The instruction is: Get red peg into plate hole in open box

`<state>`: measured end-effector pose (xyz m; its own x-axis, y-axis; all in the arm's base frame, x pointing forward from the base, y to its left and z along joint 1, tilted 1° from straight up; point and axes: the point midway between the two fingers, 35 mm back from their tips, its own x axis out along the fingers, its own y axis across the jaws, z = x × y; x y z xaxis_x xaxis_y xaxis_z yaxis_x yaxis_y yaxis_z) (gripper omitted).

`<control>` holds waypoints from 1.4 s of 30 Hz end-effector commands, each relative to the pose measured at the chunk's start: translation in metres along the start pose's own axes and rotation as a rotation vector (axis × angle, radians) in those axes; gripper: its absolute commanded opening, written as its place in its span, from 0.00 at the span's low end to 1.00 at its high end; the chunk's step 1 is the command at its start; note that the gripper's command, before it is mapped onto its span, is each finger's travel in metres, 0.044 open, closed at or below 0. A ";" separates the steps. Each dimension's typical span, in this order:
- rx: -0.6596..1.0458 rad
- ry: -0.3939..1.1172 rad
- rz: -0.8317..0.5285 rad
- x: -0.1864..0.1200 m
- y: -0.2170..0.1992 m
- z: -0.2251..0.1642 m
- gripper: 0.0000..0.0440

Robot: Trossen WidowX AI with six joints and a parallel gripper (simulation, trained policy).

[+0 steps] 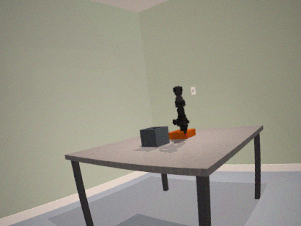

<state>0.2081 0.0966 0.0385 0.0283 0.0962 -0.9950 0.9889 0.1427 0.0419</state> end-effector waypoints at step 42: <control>-0.018 -0.156 0.209 -0.137 0.038 0.100 0.00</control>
<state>0.2552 -0.0011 0.1659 0.2586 -0.0132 -0.9659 0.9547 0.1557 0.2535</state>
